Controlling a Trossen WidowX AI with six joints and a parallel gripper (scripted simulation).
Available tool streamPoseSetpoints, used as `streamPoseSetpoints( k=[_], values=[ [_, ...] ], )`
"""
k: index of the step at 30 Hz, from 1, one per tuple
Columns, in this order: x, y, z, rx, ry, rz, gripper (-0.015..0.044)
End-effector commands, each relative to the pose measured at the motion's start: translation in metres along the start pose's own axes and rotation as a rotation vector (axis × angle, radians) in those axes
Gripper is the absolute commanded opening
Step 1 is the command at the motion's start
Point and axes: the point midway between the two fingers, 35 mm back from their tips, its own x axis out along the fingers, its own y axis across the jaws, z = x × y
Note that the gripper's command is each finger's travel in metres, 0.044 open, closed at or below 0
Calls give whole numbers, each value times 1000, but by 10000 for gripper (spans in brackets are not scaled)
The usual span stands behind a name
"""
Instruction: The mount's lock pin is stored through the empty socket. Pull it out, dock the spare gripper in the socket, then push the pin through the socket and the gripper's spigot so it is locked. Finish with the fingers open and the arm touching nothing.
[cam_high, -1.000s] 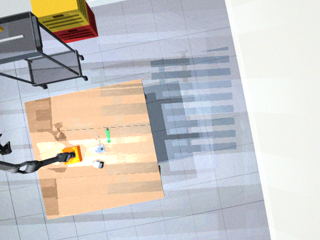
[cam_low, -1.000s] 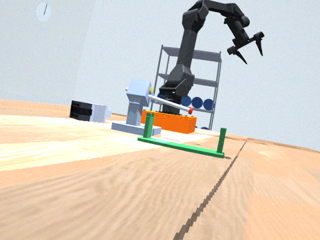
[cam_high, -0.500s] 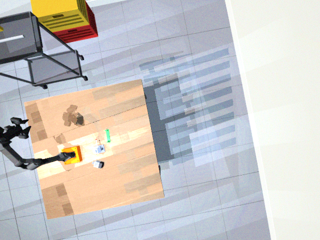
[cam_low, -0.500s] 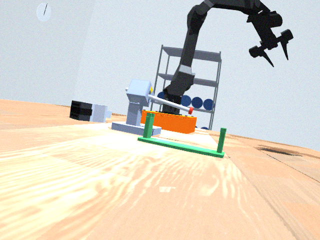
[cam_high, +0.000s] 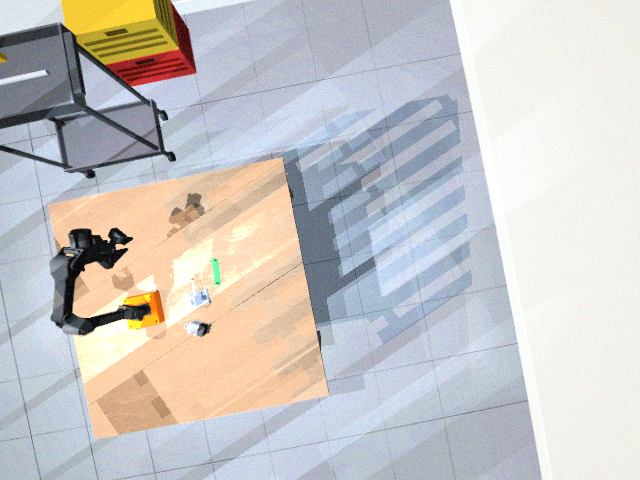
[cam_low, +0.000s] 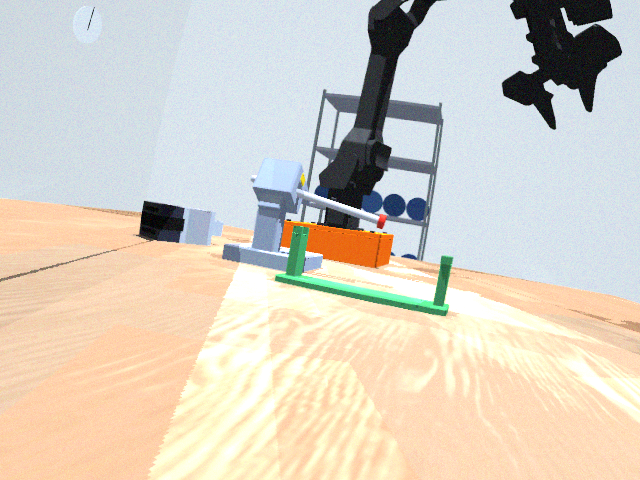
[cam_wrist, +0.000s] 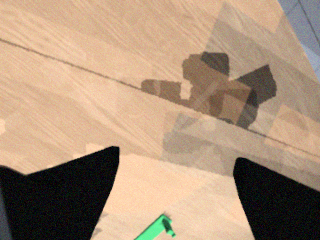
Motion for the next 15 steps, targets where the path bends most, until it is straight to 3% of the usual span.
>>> streamPoseSetpoints(
  k=[1, 8, 15],
  values=[
    [19, -10, -59, 111, 55, 64, 300],
    [42, -2, -168, 338, 125, 172, 300],
    [52, 38, -266, 579, 148, 274, 300]
  ],
)
